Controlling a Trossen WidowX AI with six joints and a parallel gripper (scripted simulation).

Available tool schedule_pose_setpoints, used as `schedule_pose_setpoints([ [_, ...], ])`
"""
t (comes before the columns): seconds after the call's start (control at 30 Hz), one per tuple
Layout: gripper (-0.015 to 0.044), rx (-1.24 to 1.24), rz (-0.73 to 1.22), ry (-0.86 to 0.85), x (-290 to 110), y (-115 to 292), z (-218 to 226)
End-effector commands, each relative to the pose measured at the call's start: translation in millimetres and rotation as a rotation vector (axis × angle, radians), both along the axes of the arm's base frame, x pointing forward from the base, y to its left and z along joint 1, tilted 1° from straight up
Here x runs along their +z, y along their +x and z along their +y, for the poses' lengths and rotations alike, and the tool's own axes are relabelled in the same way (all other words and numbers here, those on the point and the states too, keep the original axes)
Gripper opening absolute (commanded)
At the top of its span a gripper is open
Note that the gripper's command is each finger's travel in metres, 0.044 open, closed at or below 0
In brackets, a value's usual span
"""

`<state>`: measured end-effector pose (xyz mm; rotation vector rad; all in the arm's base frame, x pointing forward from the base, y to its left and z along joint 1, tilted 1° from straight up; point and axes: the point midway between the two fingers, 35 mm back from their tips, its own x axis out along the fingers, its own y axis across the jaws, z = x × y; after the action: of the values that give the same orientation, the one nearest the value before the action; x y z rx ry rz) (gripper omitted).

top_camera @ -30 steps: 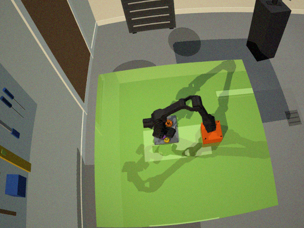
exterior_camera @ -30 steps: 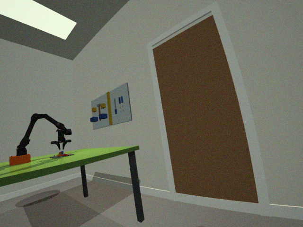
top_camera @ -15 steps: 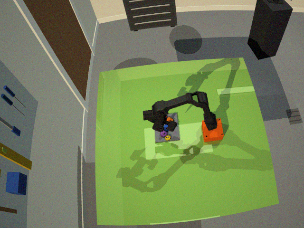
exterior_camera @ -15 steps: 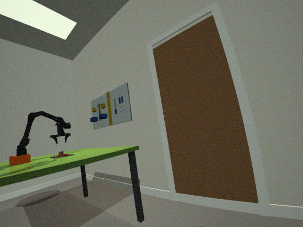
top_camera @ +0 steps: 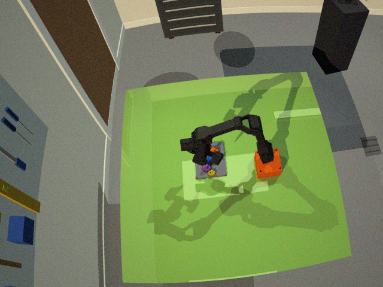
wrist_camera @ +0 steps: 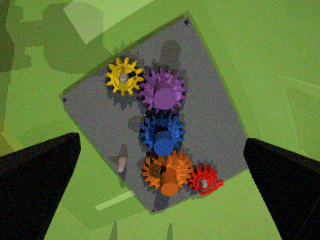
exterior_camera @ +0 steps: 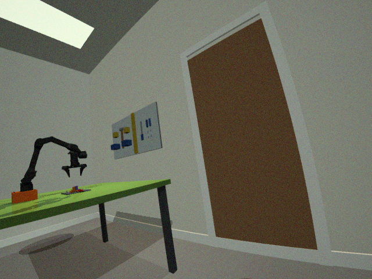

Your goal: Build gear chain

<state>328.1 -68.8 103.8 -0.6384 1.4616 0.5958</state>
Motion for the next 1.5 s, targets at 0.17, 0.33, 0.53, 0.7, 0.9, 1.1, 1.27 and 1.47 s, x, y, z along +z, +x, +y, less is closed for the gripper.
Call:
schedule_pose_setpoints([
  [0.17,0.0440,-0.001,-0.001,0.000,0.7,0.2,0.0],
  [0.33,0.0440,-0.001,-0.001,0.000,0.7,0.2,0.0],
  [0.53,0.0440,-0.001,-0.001,0.000,0.7,0.2,0.0],
  [0.7,0.0440,-0.001,-0.001,0.000,0.7,0.2,0.0],
  [0.9,0.0440,-0.001,-0.001,0.000,1.1,0.5,2.8],
  [1.1,0.0440,-0.001,-0.002,0.010,12.0,0.9,90.3],
  [1.27,0.0440,-0.001,0.000,0.018,22.2,-19.6,168.6],
  [1.47,0.0440,0.007,0.003,0.027,33.6,-65.3,247.1],
])
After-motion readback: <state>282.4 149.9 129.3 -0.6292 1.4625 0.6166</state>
